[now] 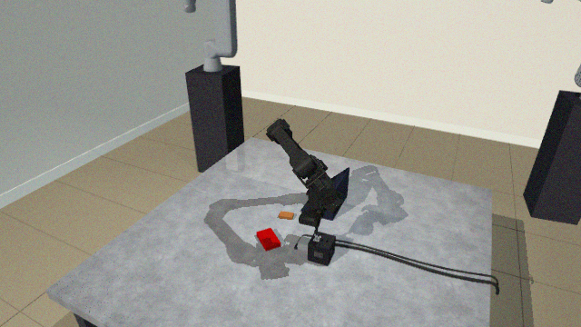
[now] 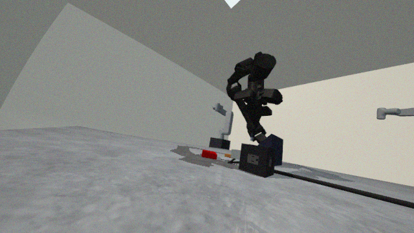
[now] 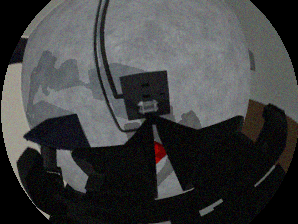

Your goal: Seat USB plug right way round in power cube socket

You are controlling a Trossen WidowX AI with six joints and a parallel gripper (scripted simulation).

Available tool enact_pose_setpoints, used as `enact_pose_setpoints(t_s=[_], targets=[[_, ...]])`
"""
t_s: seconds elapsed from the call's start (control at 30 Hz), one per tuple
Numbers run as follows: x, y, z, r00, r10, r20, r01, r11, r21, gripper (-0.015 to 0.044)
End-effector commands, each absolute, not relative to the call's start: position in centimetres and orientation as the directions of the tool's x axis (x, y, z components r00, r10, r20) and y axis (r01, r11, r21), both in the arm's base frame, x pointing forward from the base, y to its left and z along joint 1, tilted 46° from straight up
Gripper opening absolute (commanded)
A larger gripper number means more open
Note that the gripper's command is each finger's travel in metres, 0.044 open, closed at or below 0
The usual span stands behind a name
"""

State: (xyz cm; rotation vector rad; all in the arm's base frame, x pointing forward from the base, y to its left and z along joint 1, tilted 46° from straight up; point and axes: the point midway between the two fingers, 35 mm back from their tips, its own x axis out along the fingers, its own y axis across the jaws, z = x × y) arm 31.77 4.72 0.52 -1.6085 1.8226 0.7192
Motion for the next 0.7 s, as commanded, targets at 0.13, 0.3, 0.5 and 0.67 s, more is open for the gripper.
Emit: enact_pose_setpoints(t_s=[0.13, 0.3, 0.5, 0.67], targets=[[31.74, 4.75, 0.37, -0.089, -0.661, -0.745, -0.993, 0.12, 0.012, 0.0], [31.74, 4.73, 0.31, -0.089, -0.658, -0.748, -0.993, 0.121, 0.012, 0.0], [31.74, 4.71, 0.23, -0.088, -0.655, -0.751, -0.993, 0.121, 0.011, 0.0], [31.74, 4.69, 0.16, -0.088, -0.652, -0.753, -0.992, 0.122, 0.011, 0.0]])
